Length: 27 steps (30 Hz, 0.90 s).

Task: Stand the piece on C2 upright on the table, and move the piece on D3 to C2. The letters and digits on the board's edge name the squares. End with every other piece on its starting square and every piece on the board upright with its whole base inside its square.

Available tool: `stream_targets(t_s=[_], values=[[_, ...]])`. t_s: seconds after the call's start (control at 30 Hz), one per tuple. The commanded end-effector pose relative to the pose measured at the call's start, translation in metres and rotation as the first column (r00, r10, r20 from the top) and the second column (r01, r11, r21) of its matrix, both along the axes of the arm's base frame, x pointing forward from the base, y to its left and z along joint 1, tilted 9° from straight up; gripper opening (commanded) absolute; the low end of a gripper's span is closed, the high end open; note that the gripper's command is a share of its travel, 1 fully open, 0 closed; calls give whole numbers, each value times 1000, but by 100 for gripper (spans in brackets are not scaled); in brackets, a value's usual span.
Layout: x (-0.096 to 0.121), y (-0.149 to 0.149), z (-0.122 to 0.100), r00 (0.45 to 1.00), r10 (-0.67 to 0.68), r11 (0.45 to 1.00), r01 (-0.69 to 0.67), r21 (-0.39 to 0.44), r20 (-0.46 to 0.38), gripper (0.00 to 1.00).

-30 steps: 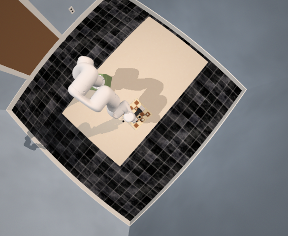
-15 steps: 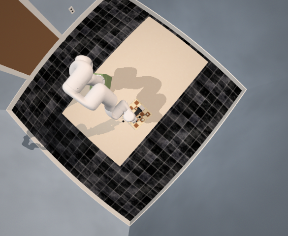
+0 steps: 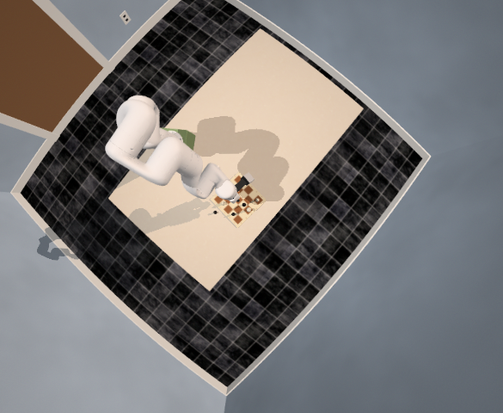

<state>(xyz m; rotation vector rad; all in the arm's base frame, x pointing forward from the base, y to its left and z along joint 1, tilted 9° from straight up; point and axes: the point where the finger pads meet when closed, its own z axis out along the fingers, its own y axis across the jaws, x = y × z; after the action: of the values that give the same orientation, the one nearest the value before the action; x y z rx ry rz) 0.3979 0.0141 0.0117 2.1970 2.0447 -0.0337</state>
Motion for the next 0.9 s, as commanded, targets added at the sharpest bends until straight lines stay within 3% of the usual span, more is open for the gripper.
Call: stream_targets(t_s=[0.0, 0.37, 0.87], values=[[1, 1, 1, 1000, -3, 1000, 3, -5, 6, 0], [1, 0, -5, 1000, -3, 1000, 3, -5, 6, 0], [5, -6, -54, 1000, -3, 1000, 3, -5, 6, 0]])
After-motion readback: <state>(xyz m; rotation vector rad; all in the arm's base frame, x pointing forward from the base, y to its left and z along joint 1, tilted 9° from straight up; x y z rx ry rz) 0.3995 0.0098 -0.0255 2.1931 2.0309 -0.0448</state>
